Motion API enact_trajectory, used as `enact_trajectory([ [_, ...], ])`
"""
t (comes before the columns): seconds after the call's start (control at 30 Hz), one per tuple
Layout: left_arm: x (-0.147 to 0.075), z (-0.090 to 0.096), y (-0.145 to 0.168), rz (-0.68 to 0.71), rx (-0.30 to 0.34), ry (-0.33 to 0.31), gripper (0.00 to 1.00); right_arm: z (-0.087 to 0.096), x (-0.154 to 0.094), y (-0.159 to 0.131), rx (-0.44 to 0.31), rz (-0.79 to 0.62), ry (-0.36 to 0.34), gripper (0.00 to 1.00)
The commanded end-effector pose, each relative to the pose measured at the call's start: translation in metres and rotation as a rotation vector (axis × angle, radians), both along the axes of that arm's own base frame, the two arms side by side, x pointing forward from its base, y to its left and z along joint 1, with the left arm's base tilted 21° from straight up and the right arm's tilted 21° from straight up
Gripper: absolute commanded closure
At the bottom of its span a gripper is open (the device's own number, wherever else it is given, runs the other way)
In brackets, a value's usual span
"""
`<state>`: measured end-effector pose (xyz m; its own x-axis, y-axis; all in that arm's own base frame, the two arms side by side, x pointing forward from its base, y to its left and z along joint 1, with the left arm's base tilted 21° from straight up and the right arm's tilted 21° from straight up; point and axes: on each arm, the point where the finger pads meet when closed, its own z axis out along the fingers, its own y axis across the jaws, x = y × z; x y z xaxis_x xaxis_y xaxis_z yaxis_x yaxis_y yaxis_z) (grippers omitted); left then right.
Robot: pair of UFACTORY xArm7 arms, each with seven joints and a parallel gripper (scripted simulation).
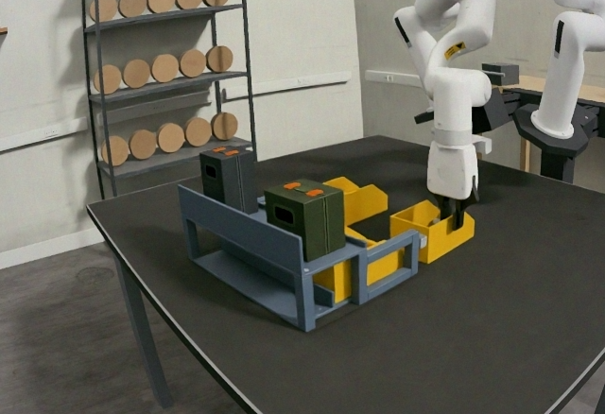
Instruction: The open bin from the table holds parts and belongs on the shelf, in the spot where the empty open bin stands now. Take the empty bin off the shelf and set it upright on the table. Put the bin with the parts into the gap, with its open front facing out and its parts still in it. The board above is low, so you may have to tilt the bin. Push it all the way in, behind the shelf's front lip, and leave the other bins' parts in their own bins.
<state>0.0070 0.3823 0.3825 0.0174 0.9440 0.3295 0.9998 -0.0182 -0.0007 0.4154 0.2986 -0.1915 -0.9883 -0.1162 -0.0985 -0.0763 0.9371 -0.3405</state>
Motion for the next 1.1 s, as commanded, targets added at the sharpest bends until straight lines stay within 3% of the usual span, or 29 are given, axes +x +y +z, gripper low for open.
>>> enact_trajectory([
  [0.0,-0.0001,0.0019,0.0004,0.000,0.004,-0.001,0.00,-0.0017,0.0020,0.0015,0.004,0.002,-0.004,0.73],
  [0.8,-0.0001,0.0019,0.0004,0.000,0.004,-0.001,0.00,-0.0059,0.0026,0.0000,0.004,0.002,-0.004,0.73],
  [0.83,-0.0001,0.0019,0.0004,0.000,0.004,-0.001,0.00,-0.0059,0.0026,0.0000,0.004,0.002,-0.004,1.00],
  [1.07,-0.0001,0.0019,0.0004,0.000,0.004,-0.001,0.00,-0.0059,0.0026,0.0000,0.004,0.002,-0.004,1.00],
])
